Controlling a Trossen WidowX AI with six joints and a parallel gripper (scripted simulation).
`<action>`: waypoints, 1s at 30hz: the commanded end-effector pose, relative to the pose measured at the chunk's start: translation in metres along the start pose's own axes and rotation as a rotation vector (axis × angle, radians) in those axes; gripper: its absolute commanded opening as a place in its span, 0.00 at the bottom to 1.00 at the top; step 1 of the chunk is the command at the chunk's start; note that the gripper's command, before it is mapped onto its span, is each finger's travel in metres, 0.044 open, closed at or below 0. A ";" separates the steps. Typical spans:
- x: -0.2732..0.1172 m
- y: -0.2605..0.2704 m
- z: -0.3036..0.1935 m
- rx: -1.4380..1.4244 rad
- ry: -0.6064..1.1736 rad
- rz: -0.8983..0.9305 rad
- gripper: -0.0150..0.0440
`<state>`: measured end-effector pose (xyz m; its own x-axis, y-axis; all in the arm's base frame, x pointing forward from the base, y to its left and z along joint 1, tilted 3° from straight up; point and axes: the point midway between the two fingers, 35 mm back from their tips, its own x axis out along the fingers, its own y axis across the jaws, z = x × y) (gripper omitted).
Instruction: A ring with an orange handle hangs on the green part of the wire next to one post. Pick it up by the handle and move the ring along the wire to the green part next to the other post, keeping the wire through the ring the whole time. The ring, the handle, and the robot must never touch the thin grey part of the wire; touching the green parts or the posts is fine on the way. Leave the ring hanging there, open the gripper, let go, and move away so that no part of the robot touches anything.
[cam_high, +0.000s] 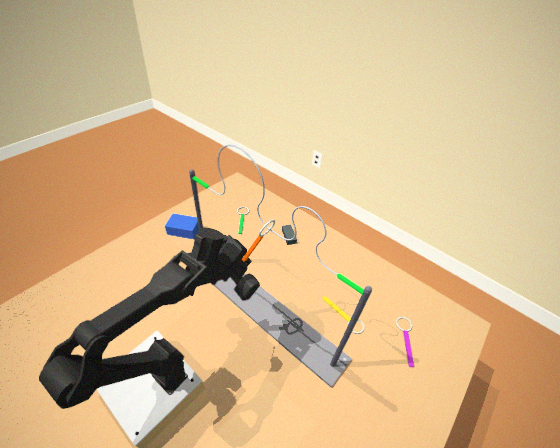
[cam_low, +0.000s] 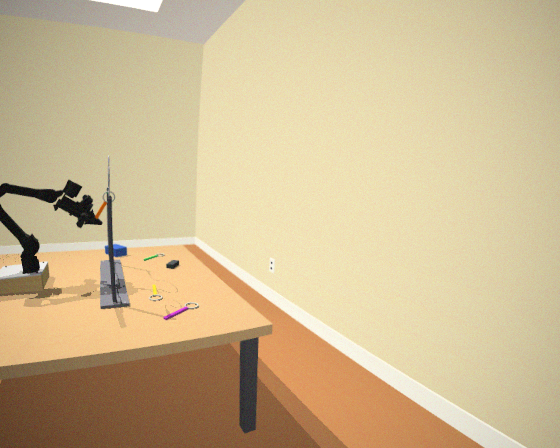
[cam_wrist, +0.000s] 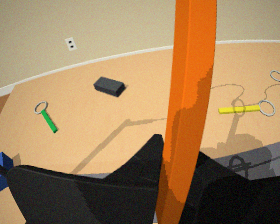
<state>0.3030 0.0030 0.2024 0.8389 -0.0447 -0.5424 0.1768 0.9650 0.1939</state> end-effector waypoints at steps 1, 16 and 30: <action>-0.003 0.017 0.003 0.085 0.005 0.054 0.00; -0.016 0.064 0.014 0.369 0.041 0.217 0.00; -0.030 0.095 0.032 0.590 0.068 0.343 0.00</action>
<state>0.3097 0.0796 0.2519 0.8623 0.2395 -0.4461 0.1831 0.6739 0.7157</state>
